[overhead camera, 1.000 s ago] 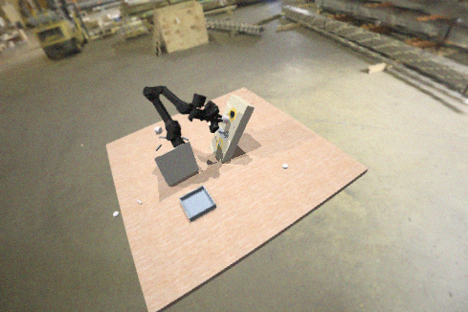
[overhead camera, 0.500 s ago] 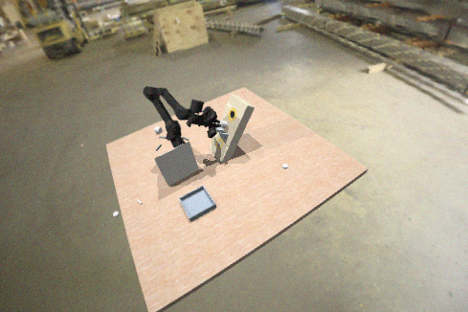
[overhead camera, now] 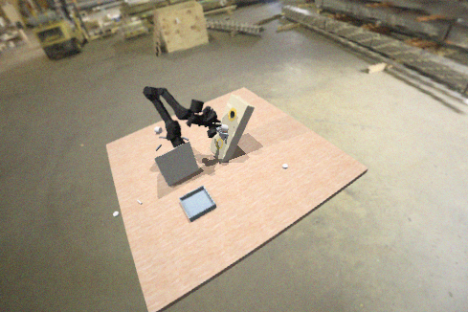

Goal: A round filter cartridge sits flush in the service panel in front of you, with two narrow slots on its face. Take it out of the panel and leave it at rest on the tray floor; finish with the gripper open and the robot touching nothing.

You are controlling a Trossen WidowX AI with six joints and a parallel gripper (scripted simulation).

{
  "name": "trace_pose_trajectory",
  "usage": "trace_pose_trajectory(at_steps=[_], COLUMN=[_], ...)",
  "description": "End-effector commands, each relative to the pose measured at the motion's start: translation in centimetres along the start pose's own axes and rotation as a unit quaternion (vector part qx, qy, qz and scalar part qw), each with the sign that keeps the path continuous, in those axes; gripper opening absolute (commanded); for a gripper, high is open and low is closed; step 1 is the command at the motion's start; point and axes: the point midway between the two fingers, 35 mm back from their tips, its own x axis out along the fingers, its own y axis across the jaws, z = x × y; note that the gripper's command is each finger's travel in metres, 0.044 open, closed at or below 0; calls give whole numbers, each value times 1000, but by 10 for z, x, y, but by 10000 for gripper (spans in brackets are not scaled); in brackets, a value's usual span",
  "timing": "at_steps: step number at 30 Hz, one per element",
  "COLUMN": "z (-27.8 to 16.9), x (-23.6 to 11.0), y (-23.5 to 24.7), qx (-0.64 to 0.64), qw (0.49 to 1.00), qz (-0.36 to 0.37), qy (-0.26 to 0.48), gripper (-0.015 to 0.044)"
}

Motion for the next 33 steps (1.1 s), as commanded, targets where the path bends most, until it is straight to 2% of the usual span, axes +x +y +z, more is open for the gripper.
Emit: trace_pose_trajectory(at_steps=[1,5,9,17,21,23,26,31,33], z=[21,57,63,111,112,105,74,13,5], x=[-1,-8,-10,-52,-53,-49,-33,-19,-18], y=[10,33,38,64,65,60,40,9,5], qx=[0,0,0,-3,-3,-21,-102,-243,-262], qw=[1000,1000,1000,1000,1000,1000,992,950,941], qz=[-2,-2,-1,-3,-3,-11,-41,-61,-60], qy=[-3,-4,-4,-8,-8,4,63,187,205], gripper=[105,105,105,315,420,367,305,305,305])
